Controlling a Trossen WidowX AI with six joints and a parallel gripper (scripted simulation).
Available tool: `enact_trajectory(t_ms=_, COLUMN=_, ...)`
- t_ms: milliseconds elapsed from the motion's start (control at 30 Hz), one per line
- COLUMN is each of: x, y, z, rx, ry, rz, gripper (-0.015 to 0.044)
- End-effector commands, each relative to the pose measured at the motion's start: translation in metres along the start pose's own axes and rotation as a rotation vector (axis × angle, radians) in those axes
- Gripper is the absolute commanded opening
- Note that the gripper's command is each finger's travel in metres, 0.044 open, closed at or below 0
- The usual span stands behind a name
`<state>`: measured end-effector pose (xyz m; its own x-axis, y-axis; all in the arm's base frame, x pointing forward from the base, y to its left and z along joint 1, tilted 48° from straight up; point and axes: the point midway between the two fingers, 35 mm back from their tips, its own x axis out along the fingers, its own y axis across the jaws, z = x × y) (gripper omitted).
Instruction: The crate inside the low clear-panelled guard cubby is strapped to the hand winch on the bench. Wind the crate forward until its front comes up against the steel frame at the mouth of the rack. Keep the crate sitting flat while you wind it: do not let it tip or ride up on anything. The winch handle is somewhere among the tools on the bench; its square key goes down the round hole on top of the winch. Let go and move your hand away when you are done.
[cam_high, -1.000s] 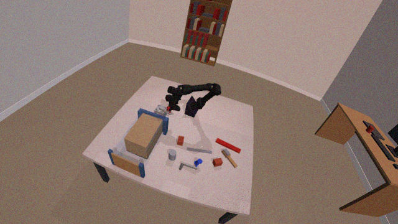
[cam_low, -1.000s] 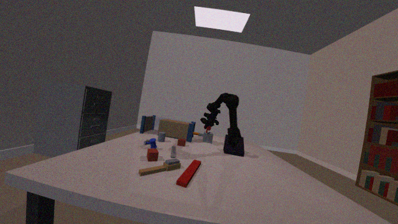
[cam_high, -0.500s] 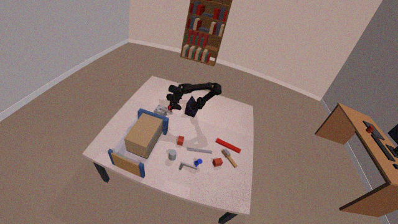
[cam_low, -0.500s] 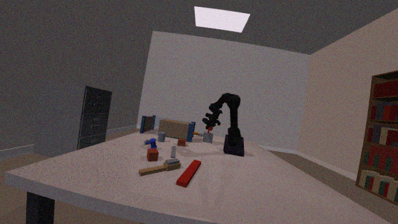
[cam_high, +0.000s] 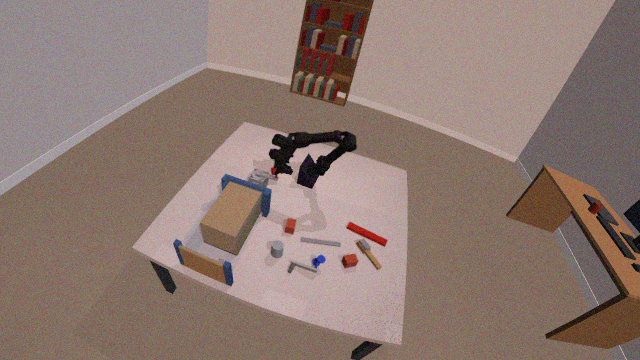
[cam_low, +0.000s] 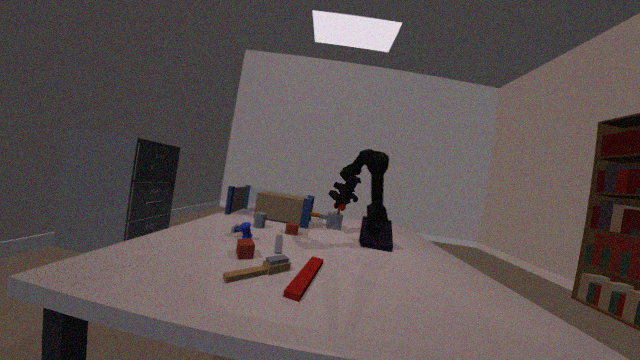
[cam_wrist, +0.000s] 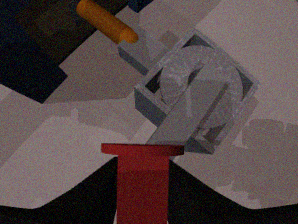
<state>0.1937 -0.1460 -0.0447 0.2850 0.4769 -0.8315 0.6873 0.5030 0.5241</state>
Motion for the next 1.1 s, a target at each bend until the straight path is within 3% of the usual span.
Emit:
enact_trajectory(t_ms=0, x=-0.001, y=-0.012, z=-0.008, rx=0.012, ry=0.013, rz=-0.024, gripper=0.0000)
enact_trajectory(t_ms=767, x=-0.005, y=-0.023, z=-0.010, rx=0.000, ry=0.000, rz=0.008, gripper=0.0000)
enact_trajectory(t_ms=1067, x=-0.005, y=-0.023, z=-0.010, rx=0.000, ry=0.000, rz=0.009, gripper=0.0236)
